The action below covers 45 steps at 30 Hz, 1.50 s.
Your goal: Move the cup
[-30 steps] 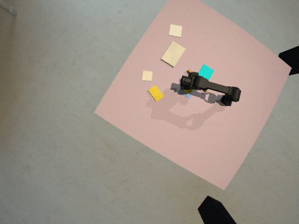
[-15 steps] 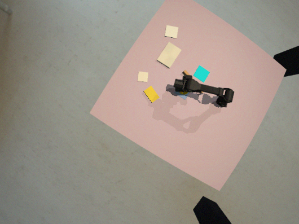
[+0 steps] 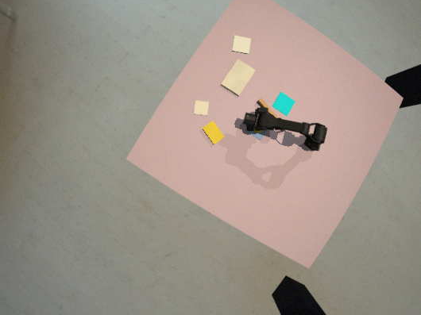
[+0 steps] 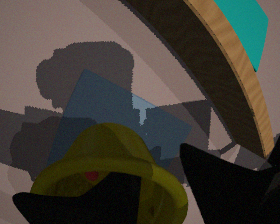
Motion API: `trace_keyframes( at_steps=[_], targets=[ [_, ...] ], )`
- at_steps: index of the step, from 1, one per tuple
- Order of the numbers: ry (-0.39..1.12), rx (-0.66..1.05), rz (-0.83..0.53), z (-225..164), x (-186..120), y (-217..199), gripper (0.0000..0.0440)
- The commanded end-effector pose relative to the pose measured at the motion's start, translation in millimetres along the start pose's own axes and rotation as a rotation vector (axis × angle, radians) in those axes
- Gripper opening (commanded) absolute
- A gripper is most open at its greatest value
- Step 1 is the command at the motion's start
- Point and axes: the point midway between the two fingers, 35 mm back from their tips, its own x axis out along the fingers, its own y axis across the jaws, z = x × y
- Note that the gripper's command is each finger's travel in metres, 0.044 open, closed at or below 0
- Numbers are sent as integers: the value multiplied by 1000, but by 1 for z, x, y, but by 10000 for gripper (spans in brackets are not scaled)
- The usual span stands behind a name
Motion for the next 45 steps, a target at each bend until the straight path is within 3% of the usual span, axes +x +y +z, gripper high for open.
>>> trace_keyframes(
  at_steps=[1,3,5,30,45],
  targets=[
    [-10,-19,0,2,4,-1,77],
    [-13,-29,1,3,4,-3,31],
    [-16,-33,4,4,1,-5,13],
    [-20,132,116,30,-63,-42,0],
    [-56,258,192,68,-75,-61,0]
  ],
)
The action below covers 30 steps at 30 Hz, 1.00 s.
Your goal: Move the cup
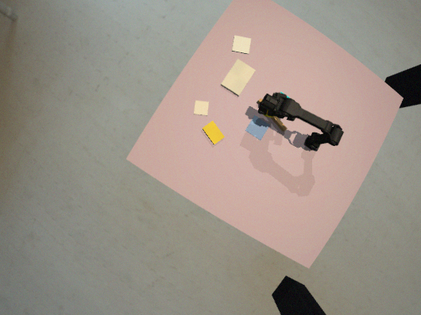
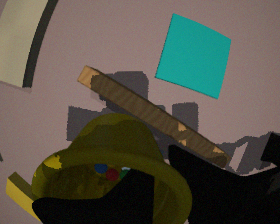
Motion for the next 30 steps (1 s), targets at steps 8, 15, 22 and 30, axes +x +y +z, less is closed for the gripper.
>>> trace_keyframes(
  at_steps=[8,15,22,30],
  targets=[
    [-32,72,41,29,1,-11,0],
    [-47,122,56,47,7,-20,0],
    [-59,168,65,62,16,-30,0],
    [-69,214,68,74,29,-43,0]
  ],
)
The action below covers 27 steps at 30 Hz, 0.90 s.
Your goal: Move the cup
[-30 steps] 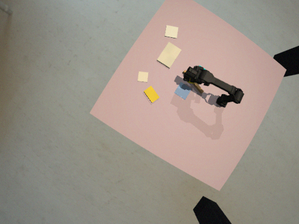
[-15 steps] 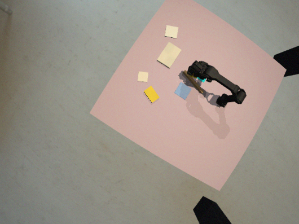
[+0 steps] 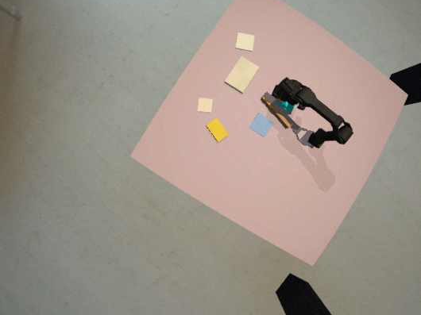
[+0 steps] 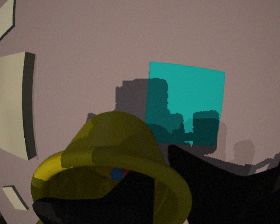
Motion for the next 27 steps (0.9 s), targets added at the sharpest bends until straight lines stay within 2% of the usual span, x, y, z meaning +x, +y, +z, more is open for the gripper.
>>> trace_keyframes(
  at_steps=[1,18,27],
  targets=[
    [-9,14,1,5,5,-5,0],
    [-16,79,-12,12,40,-35,1],
    [-13,108,-42,8,56,-56,34]
  ],
)
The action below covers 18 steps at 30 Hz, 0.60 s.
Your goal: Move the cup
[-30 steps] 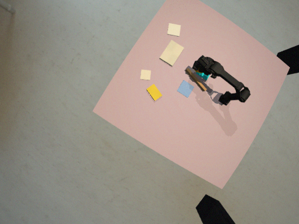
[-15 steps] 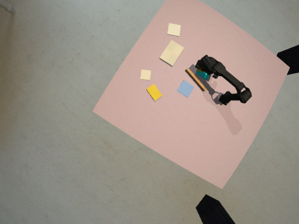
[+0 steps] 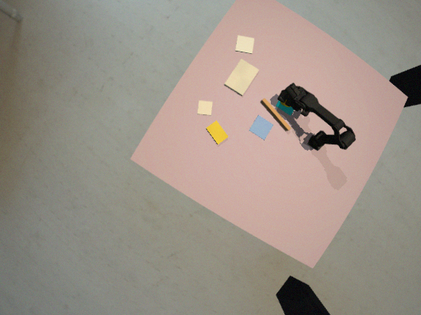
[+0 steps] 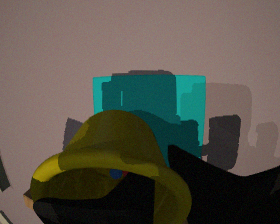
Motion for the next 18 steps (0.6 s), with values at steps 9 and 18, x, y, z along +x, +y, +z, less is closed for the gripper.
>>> trace_keyframes(
  at_steps=[9,18],
  targets=[
    [-22,40,30,7,7,-8,145],
    [-15,58,103,9,-5,-9,175]
  ],
)
